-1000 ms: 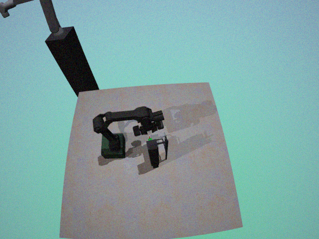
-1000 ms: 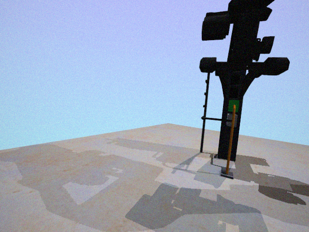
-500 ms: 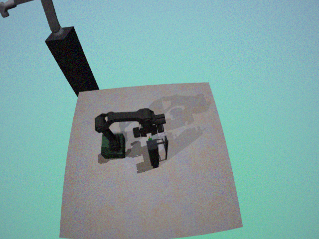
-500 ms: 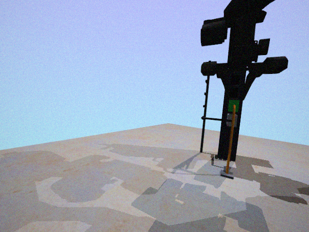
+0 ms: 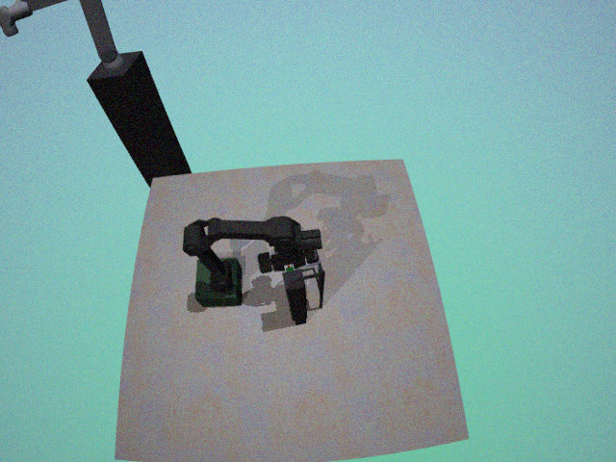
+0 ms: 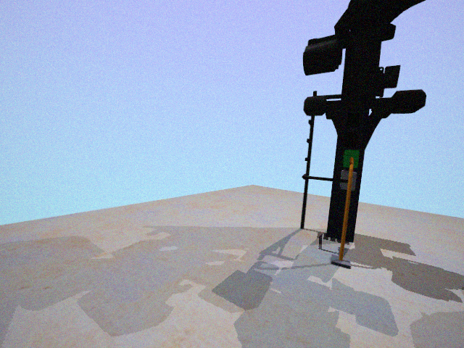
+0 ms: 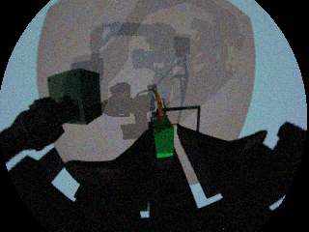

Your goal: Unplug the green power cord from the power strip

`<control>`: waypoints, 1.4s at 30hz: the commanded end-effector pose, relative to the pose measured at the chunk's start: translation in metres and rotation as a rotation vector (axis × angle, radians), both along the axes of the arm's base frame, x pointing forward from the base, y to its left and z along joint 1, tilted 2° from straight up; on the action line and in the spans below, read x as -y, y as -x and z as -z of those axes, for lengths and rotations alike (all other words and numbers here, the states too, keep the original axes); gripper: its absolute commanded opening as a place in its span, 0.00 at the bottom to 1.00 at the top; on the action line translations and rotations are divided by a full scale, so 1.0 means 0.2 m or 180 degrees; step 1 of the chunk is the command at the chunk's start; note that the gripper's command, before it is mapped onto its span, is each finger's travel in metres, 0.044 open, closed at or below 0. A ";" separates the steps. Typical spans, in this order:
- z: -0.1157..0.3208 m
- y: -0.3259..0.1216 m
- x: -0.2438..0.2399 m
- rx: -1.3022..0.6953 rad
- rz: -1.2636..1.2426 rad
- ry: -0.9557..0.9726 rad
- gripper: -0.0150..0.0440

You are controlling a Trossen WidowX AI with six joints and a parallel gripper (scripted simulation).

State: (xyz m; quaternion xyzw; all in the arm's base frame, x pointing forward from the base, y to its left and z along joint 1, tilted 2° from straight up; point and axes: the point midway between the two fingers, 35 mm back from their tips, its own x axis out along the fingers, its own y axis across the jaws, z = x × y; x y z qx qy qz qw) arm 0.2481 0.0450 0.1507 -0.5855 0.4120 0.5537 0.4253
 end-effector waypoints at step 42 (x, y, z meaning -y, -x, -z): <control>0.04 -0.01 -0.03 0.0022 -0.0001 -0.0004 0.25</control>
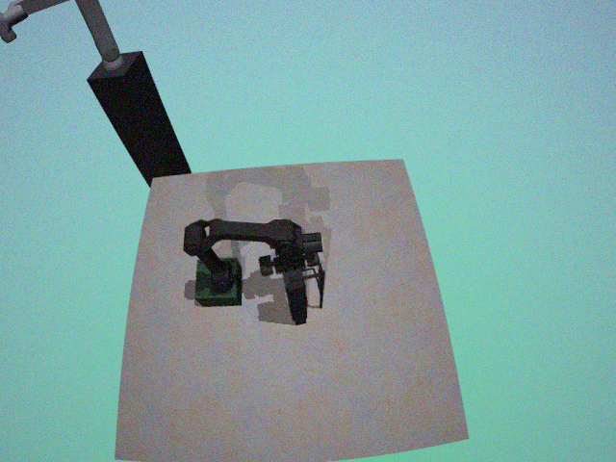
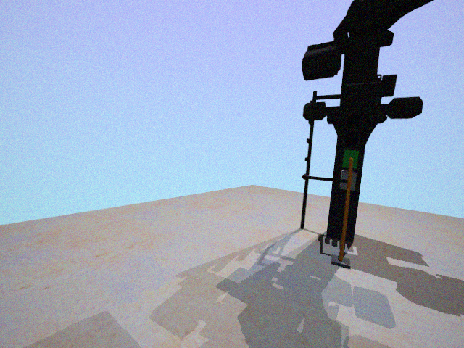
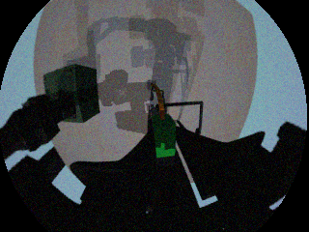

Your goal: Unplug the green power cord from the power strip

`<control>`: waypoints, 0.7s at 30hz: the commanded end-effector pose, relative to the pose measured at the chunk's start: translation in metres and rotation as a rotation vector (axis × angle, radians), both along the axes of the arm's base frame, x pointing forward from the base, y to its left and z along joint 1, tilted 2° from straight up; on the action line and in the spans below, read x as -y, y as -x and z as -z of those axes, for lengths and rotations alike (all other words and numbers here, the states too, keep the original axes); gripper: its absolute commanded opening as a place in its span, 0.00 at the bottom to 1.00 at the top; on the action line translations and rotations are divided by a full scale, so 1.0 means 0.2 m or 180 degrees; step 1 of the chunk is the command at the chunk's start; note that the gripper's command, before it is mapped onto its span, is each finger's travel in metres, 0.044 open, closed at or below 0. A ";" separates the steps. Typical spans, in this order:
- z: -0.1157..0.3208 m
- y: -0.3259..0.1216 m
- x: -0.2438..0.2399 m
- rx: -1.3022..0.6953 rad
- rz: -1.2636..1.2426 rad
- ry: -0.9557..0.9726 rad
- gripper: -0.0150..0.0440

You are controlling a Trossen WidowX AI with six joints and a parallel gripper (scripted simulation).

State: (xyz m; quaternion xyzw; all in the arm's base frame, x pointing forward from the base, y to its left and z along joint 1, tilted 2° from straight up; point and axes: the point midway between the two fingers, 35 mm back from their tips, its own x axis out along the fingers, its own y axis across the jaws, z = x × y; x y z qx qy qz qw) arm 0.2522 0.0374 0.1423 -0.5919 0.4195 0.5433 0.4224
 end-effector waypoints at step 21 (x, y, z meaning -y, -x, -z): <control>0.00 0.05 -0.19 -0.0023 -0.0041 -0.0090 0.34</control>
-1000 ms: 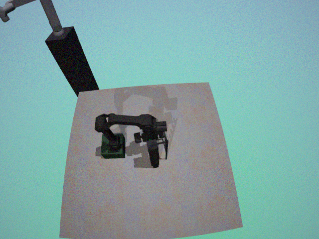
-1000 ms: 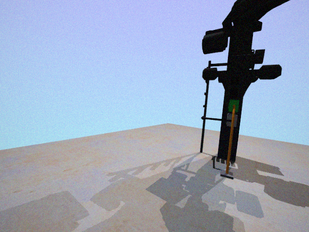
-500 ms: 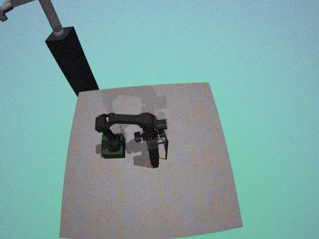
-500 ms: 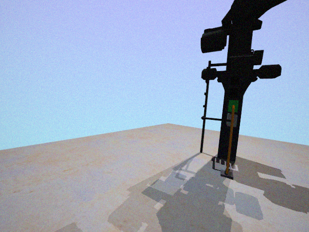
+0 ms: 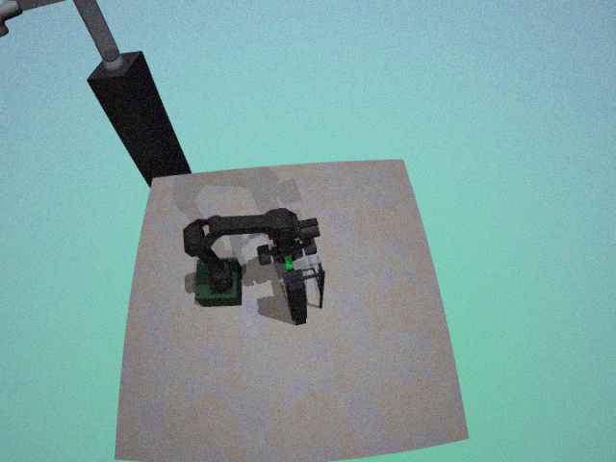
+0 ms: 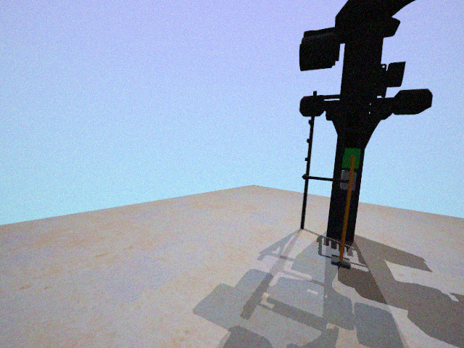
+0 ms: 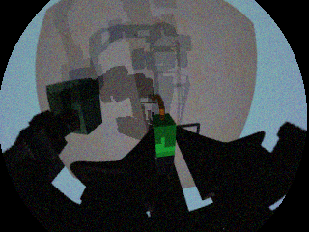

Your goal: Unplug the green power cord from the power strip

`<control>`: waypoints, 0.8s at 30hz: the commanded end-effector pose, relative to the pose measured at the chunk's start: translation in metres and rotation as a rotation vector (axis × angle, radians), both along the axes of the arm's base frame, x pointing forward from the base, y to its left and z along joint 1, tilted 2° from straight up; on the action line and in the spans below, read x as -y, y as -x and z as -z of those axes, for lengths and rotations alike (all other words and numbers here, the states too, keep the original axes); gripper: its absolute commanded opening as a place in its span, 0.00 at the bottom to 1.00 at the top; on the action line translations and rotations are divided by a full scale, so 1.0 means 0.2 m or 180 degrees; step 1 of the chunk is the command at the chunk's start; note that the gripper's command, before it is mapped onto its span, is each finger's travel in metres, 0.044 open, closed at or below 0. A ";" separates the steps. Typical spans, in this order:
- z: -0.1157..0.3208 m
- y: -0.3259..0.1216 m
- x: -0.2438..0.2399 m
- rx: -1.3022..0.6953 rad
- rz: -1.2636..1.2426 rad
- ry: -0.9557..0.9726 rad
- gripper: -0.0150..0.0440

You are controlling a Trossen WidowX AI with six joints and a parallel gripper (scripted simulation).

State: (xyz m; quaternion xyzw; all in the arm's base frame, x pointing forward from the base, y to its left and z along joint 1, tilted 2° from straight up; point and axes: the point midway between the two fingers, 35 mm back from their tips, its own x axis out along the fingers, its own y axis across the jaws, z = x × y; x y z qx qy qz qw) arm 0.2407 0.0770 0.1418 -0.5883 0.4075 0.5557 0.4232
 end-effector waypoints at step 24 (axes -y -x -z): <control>-0.05 0.08 -0.26 -0.0006 0.0022 -0.0015 1.00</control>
